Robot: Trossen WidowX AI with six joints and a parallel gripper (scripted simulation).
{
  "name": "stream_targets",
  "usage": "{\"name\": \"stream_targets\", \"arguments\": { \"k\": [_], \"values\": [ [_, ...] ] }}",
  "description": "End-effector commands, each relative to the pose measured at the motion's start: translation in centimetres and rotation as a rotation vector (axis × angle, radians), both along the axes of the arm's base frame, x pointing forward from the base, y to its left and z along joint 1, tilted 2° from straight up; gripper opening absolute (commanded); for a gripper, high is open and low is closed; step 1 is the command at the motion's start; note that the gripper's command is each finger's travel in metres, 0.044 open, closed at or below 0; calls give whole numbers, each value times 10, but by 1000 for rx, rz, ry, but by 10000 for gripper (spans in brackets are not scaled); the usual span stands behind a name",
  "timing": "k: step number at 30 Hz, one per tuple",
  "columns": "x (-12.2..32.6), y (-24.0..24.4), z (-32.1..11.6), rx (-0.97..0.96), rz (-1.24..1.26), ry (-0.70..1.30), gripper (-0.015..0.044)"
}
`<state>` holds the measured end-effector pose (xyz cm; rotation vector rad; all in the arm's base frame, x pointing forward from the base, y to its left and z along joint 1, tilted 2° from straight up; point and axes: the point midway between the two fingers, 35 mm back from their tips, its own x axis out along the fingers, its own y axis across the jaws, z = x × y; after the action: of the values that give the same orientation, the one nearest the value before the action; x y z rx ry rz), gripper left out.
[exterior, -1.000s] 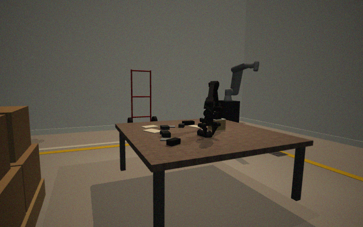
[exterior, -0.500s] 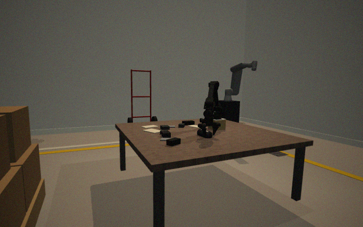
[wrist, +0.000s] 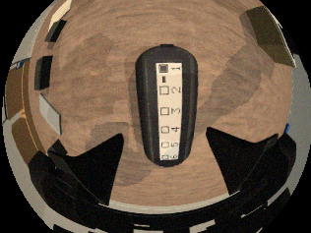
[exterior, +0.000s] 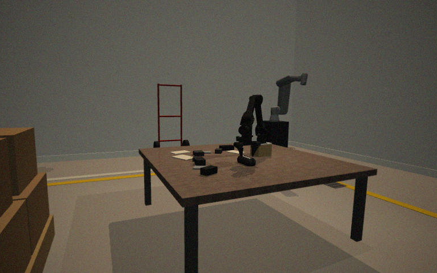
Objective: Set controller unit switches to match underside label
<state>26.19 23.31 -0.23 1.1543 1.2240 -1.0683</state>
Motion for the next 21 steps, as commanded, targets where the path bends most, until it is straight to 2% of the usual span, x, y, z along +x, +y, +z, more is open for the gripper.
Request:
{"name": "stream_targets", "arguments": {
  "k": [1, 19, 21],
  "values": [
    [-2, -11, 6, -3, 11, 4, 440],
    [-2, -11, 6, -3, 11, 4, 440],
    [-2, -11, 6, -4, 26, 5, 387]
  ]
}}
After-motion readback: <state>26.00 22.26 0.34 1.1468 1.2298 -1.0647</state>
